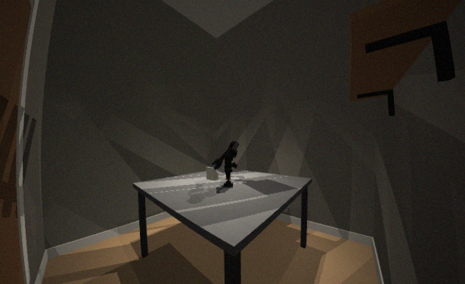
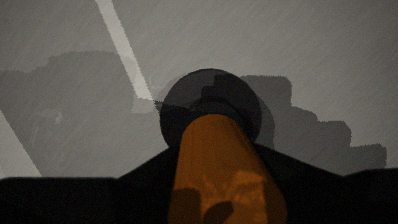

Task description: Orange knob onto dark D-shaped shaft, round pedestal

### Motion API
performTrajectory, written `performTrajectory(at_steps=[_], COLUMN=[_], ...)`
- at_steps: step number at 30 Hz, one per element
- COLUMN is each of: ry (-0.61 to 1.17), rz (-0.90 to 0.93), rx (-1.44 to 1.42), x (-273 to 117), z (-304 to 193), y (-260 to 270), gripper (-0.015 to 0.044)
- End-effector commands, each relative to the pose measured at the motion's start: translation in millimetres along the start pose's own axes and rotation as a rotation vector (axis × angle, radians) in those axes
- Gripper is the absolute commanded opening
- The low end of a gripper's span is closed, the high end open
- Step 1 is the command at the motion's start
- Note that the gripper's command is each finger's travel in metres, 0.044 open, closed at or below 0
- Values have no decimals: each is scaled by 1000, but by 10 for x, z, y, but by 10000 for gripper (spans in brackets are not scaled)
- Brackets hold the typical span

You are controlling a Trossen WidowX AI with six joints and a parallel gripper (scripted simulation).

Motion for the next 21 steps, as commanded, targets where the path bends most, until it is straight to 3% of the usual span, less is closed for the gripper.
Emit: performTrajectory(at_steps=[1,8,21], ry=[0,0,0], rz=[-4,-4,-4], rx=[-3,-202,-213], x=[-41,-54,-9], z=[4,8,-14], y=[-2,-19,-7], gripper=[0,0,0])
Point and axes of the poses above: the point midway between the two fingers, 35 mm back from their tips, its own x axis out along the fingers, its own y axis across the jaws, z = x × y, the point moved 7 cm from there along -x, back along the fingers, and after that the axes turned 2 degrees about x, right-handed, at the moved point
